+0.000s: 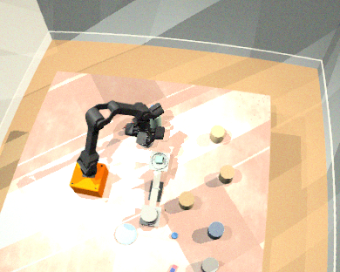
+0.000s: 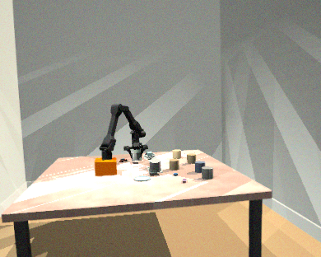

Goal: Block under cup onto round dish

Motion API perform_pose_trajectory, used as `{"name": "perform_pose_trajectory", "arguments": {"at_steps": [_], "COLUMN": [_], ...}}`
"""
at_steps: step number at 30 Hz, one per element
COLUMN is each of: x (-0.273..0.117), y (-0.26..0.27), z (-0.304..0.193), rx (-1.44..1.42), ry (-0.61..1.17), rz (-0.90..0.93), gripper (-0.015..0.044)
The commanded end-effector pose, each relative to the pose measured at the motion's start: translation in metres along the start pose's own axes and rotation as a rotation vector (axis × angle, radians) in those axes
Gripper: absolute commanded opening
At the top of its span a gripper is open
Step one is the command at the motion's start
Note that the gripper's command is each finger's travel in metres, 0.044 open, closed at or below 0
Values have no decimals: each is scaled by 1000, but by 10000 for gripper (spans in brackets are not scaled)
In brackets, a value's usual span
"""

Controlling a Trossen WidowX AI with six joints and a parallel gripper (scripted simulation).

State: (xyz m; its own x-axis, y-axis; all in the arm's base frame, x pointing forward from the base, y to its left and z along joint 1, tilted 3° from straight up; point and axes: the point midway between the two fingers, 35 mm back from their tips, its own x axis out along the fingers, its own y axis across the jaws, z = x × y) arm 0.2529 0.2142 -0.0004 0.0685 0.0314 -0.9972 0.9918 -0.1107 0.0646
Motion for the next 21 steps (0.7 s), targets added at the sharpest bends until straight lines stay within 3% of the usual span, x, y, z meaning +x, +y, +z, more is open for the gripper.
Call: {"name": "perform_pose_trajectory", "arguments": {"at_steps": [1, 5, 21], "x": [7, 14, 8], "y": [0, 0, -1], "z": [1, 1, 1], "rx": [3, 3, 1], "ry": [-6, -6, -4], "rz": [0, 0, -4], "gripper": [0, 0, 420]}}
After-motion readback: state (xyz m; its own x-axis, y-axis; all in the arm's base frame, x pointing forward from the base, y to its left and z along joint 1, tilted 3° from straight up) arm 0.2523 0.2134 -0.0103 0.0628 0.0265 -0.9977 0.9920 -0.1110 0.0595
